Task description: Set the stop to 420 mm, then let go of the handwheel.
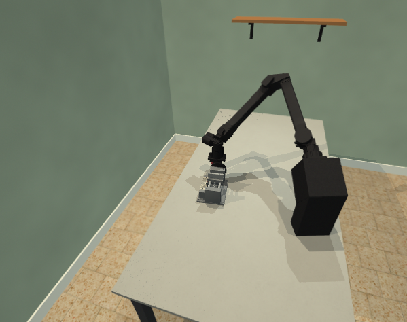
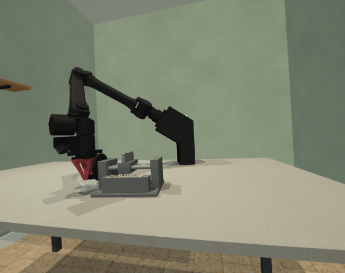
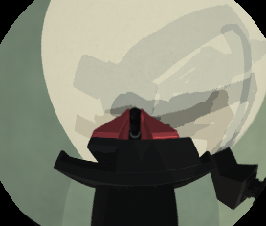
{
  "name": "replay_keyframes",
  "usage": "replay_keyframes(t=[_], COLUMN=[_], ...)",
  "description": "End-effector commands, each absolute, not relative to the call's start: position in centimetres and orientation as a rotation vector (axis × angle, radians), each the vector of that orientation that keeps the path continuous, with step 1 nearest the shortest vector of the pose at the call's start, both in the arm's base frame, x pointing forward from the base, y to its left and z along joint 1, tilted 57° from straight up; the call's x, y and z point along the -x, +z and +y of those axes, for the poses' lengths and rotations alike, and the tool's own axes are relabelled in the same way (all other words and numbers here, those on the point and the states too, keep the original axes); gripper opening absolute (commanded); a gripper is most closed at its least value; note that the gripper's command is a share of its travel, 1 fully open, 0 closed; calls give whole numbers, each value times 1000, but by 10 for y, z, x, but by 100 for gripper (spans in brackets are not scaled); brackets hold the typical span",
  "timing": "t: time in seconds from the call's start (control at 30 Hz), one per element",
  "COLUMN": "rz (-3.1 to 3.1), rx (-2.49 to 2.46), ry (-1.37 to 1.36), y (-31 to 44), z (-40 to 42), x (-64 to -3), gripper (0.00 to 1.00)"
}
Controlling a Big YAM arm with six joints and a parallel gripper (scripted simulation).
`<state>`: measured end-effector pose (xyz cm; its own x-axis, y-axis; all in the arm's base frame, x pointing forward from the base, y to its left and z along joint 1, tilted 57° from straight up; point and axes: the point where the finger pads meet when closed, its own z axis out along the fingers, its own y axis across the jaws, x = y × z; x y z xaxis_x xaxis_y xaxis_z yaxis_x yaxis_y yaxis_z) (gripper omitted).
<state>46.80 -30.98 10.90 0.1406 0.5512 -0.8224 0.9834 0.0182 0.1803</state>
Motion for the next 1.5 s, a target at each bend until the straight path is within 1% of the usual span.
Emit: replay_keyframes(t=[0.0, 1.47], rz=[1514, 1479], rx=[-1654, -1652], ry=[-721, -707], y=[98, 113], z=[-322, -319], x=[-456, -433], gripper=[6, 6])
